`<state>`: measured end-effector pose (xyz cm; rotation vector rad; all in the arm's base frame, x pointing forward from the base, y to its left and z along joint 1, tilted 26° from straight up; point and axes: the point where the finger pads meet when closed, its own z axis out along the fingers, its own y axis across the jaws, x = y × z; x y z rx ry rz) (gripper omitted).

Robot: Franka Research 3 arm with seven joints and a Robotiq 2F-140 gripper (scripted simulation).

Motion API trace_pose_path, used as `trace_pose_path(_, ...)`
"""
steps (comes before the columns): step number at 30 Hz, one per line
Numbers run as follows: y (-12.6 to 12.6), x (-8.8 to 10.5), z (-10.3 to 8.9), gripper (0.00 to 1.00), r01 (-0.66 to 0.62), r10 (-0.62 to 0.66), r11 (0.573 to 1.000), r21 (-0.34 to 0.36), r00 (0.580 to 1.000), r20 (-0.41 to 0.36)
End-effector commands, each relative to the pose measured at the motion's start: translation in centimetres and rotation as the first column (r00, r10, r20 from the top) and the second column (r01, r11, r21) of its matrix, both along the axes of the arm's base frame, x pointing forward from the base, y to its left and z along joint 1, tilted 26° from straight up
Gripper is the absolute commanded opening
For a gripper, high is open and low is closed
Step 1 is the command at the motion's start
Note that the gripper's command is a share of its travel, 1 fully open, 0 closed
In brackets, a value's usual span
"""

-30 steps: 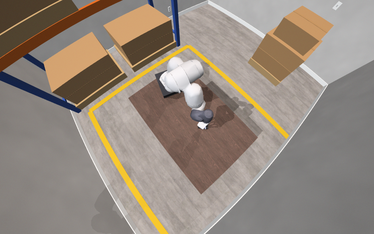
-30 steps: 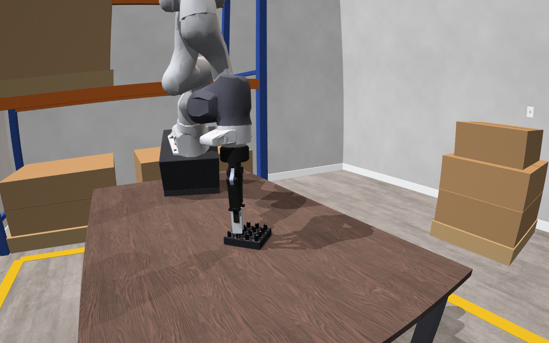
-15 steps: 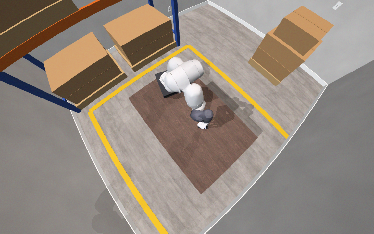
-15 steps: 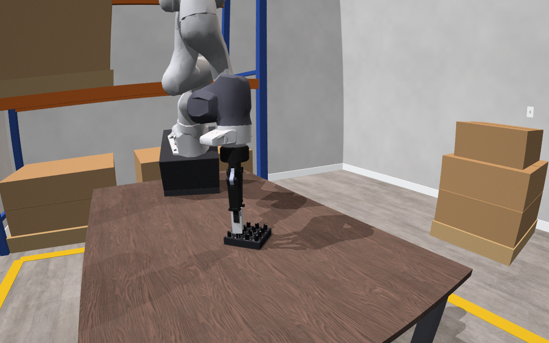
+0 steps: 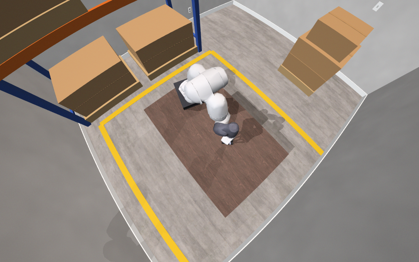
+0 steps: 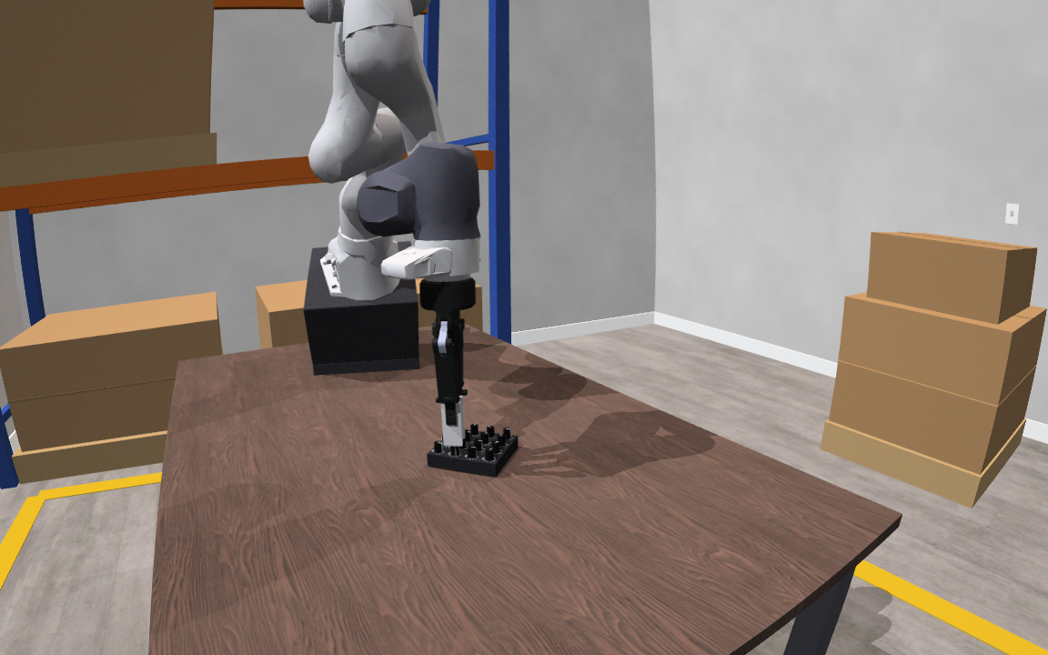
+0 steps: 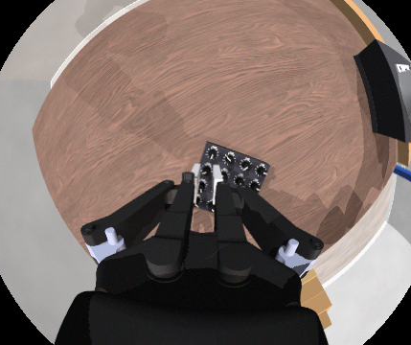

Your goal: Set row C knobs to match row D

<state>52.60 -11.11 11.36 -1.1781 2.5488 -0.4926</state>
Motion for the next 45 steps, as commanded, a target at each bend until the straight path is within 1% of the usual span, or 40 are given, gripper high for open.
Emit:
trace_pose_path(1, -0.2, 0.1, 0.0, 0.12, 0.002, -0.002, 1.000, 0.000, 1.000, 0.001)
trace_pose_path(22, -0.4, 0.6, -1.1, 0.12, 0.002, -0.002, 1.000, 0.000, 1.000, 0.001)
trace_pose_path(45, -0.4, 0.6, -1.2, 0.12, 0.002, -0.002, 1.000, 0.000, 1.000, 0.001)
